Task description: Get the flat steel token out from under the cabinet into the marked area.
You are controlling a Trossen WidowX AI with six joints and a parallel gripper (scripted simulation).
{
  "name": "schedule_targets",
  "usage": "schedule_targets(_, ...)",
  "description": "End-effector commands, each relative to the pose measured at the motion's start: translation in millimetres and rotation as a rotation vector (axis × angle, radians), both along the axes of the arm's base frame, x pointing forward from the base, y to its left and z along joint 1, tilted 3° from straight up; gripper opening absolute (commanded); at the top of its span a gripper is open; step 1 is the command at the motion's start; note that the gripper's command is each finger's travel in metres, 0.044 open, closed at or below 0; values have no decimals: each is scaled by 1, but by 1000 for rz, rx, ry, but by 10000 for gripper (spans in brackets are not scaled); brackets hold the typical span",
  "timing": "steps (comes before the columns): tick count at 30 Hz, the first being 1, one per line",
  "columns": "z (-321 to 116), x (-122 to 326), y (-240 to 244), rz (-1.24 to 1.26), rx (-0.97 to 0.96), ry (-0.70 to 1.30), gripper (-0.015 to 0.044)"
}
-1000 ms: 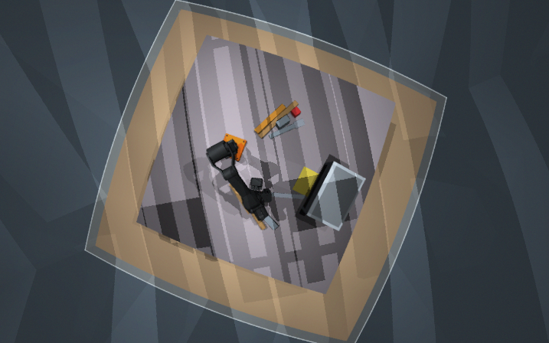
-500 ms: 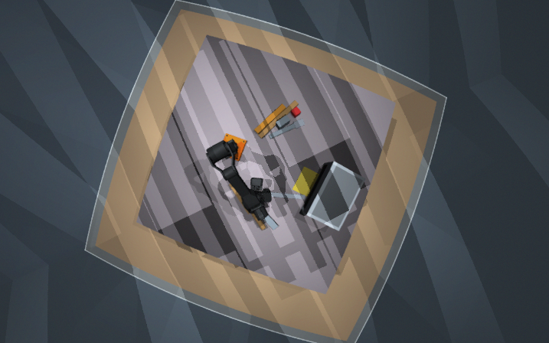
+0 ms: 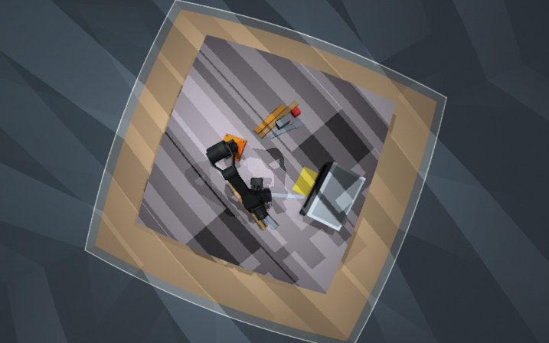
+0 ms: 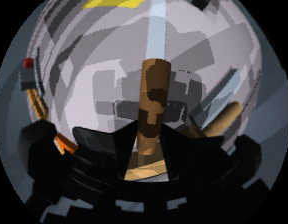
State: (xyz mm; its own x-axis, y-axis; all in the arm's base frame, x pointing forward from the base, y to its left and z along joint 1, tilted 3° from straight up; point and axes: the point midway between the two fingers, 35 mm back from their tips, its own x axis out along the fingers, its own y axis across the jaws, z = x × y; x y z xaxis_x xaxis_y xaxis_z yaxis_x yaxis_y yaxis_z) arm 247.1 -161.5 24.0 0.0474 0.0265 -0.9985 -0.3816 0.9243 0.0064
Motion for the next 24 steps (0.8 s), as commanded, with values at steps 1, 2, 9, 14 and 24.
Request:
schedule_targets(1,0,1,0,-2,-1,0,0)
schedule_targets(2,0,2,0,-4,-1,0,0)
schedule_targets(9,1,12,4,-25,1,0,0)
schedule_targets(14,2,20,7,-35,2,0,0)
schedule_targets(24,3,35,12,-45,3,0,0)
